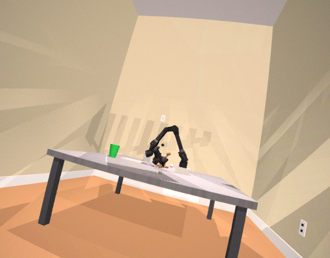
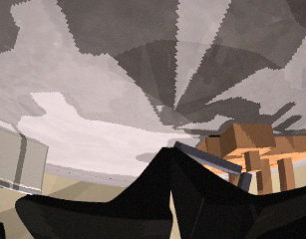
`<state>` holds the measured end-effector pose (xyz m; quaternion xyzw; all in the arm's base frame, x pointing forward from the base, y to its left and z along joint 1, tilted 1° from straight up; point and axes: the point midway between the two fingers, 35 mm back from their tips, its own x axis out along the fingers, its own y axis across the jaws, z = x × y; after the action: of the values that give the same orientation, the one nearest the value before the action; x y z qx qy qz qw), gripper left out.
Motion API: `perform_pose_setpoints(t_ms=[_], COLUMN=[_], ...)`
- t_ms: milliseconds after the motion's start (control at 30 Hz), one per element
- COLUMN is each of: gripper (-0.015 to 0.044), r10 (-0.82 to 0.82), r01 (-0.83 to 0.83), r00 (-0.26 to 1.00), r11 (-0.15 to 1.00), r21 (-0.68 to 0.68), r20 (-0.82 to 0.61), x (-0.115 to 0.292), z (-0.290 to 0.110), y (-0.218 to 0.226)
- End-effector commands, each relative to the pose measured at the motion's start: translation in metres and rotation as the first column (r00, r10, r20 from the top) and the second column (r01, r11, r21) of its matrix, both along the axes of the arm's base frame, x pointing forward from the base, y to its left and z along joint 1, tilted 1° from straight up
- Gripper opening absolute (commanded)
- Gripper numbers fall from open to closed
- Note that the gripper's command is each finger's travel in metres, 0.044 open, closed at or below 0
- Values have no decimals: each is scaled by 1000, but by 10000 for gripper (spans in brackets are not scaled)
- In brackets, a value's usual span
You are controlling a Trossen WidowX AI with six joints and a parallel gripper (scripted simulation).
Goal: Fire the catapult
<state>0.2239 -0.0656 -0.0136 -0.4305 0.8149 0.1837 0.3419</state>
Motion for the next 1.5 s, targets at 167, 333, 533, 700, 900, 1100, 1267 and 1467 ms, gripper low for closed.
perform_pose_setpoints(t_ms=[167,333,533,700,900,1100,1267,1467], gripper=[0,0,131,263,420,440,440,440], r10=[67,76,-9,-137,-287,-426,-528,-622], r01=[-67,-76,4,121,250,362,439,502], r00=[998,997,994,966,895,786,670,517], r11=[997,997,999,989,957,905,849,777], r21=[27,29,48,88,149,224,294,381], r20=[11,11,105,218,341,448,522,588], x=[32,32,48,68,93,117,136,155], z=[103,117,106,108,112,120,129,141], y=[41,45,36,27,11,-8,-28,-56])
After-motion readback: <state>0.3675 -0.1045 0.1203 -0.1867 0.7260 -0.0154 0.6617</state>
